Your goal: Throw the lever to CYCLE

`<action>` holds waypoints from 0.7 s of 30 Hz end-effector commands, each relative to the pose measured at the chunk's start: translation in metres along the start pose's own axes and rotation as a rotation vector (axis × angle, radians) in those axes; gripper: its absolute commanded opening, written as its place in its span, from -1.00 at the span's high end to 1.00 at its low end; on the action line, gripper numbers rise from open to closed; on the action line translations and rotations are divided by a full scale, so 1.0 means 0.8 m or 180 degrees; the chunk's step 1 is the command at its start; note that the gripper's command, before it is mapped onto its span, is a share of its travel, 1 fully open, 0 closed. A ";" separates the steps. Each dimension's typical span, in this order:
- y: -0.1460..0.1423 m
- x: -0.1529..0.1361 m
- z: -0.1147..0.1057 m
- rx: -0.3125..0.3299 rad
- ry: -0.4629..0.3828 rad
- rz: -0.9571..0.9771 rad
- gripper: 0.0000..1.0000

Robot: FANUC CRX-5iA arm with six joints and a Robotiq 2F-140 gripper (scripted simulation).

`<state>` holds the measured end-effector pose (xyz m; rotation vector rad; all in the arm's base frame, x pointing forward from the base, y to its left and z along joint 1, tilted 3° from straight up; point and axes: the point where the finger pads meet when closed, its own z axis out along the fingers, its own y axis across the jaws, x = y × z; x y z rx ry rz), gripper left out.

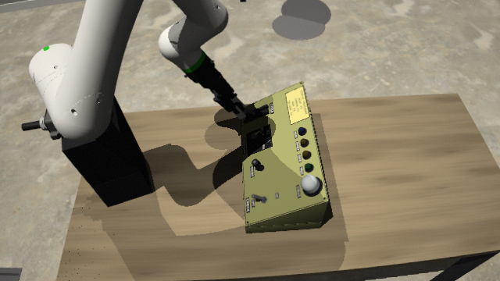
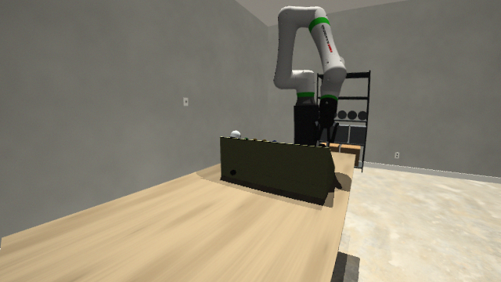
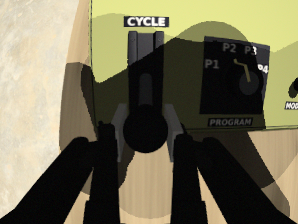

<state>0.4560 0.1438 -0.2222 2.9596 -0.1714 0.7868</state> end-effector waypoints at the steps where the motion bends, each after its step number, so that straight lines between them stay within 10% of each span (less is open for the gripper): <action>1: 0.000 0.001 0.000 0.0001 0.0001 0.0000 1.00; 21: 0.000 0.009 -0.004 0.0000 0.0001 0.0000 1.00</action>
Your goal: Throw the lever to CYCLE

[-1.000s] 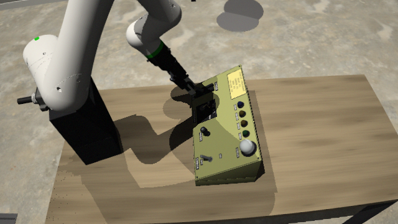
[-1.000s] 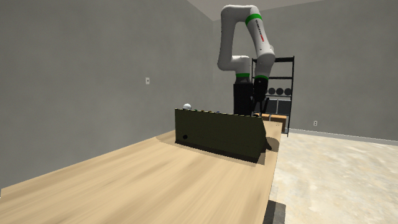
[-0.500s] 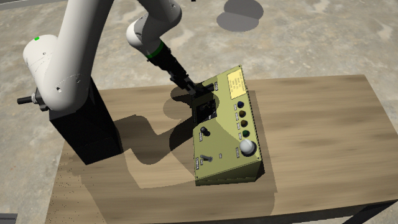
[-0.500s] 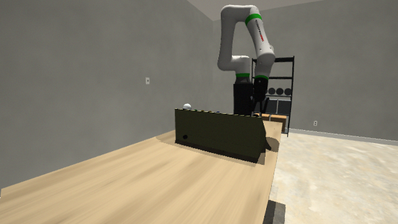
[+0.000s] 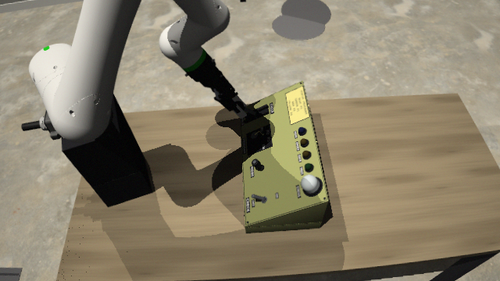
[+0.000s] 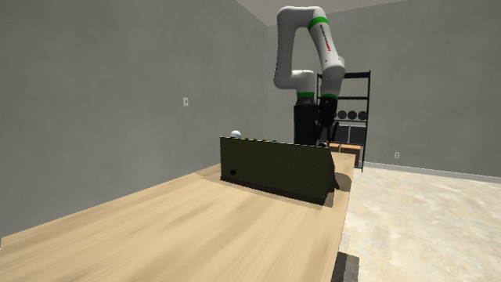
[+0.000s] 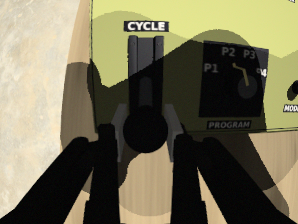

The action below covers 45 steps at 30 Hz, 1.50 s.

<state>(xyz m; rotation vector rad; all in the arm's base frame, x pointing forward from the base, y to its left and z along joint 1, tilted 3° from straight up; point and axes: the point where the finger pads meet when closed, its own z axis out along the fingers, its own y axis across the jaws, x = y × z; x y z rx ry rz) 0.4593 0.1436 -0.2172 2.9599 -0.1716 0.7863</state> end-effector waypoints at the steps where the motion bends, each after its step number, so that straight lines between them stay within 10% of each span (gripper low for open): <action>1: 0.000 0.003 -0.001 0.0000 0.0002 0.0000 1.00; 45: 0.000 0.058 -0.007 0.0000 0.0002 0.0000 1.00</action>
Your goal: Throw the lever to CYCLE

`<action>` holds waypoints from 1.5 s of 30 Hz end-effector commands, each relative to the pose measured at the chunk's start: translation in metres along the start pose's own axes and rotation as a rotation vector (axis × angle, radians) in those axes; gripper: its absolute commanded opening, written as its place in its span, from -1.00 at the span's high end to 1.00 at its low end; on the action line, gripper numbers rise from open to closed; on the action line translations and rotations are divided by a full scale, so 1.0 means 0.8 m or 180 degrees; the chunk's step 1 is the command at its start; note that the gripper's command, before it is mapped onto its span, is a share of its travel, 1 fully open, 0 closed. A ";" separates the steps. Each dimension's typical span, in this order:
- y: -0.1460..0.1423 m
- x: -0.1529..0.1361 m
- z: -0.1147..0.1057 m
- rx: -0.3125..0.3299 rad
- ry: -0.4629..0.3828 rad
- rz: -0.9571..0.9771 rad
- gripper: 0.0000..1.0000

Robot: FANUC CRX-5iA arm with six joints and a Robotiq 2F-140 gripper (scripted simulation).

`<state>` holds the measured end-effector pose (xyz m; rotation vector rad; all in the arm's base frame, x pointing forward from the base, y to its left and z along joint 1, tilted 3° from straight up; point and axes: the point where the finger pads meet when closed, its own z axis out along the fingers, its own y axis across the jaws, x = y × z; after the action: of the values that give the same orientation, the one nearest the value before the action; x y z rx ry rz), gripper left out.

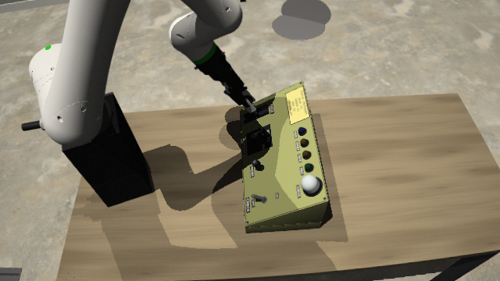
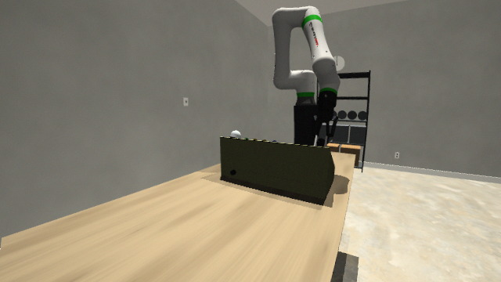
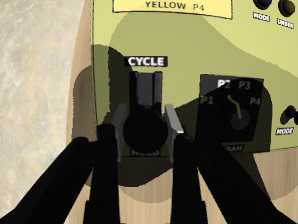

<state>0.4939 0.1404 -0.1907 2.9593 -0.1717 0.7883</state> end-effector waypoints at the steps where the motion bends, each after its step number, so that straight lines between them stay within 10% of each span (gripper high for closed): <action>1: 0.000 0.005 0.001 0.0000 -0.0002 -0.0001 1.00; 45: 0.000 0.033 0.011 0.0000 -0.0002 -0.0001 1.00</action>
<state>0.5207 0.1372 -0.1849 2.9596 -0.1714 0.7869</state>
